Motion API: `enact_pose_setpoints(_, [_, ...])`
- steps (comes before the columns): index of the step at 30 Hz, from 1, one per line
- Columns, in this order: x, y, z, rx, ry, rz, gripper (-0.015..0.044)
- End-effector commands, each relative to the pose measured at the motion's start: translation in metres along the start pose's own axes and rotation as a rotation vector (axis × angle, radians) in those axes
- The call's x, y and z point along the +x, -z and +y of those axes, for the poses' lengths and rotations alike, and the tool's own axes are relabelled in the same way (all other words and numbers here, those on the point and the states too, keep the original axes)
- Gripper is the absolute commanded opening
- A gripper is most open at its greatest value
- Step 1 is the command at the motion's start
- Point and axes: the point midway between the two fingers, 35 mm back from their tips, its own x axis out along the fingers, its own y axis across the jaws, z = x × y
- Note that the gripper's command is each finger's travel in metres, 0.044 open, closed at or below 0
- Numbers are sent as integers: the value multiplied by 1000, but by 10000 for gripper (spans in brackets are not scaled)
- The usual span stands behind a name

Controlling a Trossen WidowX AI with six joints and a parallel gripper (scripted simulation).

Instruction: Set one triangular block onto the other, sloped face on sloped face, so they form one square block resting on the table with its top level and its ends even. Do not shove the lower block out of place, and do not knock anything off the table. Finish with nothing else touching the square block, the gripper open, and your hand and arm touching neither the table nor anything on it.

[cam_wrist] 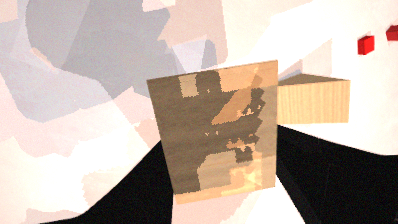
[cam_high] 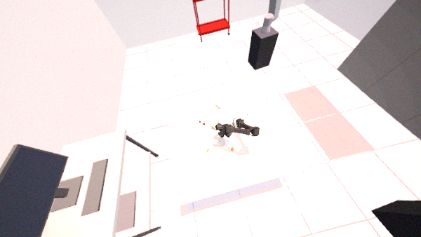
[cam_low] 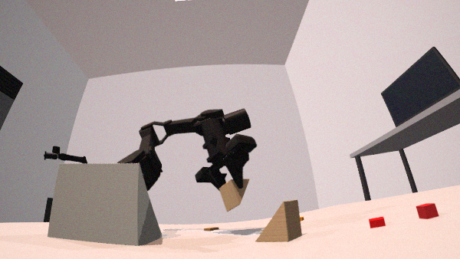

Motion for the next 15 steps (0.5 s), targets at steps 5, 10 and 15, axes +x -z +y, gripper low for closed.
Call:
enact_pose_setpoints(5, [-3,-4,-3,265,-45,21,0])
enact_pose_setpoints(10, [-3,-5,-4,433,-74,44,0])
enact_pose_setpoints(15, [-3,-6,-6,601,-100,71,0])
